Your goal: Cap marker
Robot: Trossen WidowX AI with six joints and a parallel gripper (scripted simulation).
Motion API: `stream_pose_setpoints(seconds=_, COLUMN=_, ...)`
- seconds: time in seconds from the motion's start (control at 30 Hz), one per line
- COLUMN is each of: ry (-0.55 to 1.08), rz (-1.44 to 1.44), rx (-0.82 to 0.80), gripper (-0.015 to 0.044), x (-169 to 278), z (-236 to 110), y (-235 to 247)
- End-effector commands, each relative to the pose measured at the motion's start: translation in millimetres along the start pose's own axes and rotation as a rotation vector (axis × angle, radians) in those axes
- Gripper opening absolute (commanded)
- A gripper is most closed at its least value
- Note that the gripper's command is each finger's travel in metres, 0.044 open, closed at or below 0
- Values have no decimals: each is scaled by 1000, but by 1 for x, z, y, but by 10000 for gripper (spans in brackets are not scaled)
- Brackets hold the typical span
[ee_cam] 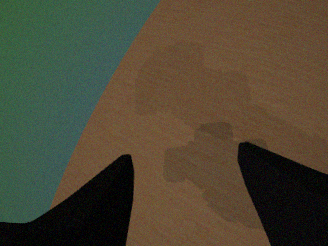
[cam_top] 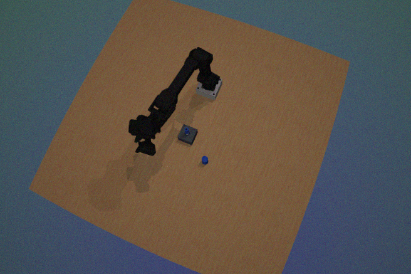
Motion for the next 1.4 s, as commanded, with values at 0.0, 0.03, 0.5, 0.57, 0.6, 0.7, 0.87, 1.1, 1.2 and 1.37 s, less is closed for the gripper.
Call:
stream_pose_setpoints(seconds=0.0, ry=178, rz=32, rx=-8, gripper=250, x=48, z=4, y=26)
stream_pose_setpoints(seconds=0.03, ry=224, rz=41, rx=-3, gripper=250, x=61, z=4, y=32)
stream_pose_setpoints(seconds=0.5, ry=739, rz=256, rx=389, gripper=250, x=231, z=-31, y=69)
stream_pose_setpoints(seconds=0.57, ry=743, rz=258, rx=397, gripper=250, x=233, z=-32, y=69)
stream_pose_setpoints(seconds=0.6, ry=743, rz=258, rx=397, gripper=250, x=233, z=-32, y=69)
stream_pose_setpoints(seconds=0.7, ry=743, rz=258, rx=397, gripper=250, x=233, z=-32, y=69)
stream_pose_setpoints(seconds=0.87, ry=743, rz=258, rx=397, gripper=250, x=256, z=-10, y=59)
stream_pose_setpoints(seconds=1.1, ry=743, rz=258, rx=397, gripper=250, x=267, z=0, y=53)
stream_pose_setpoints(seconds=1.2, ry=743, rz=258, rx=397, gripper=250, x=268, z=1, y=53)
stream_pose_setpoints(seconds=1.37, ry=743, rz=258, rx=397, gripper=250, x=273, z=6, y=51)
Point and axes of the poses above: the point midway between the two fingers, 35 mm back from their tips, its own z axis out along the fingers, its own y axis across the jaws, x = y × z, the point moved 7 cm from there along -z, back along the fingers, and after that the axes turned 9 degrees about -z, right-handed, at the moved point
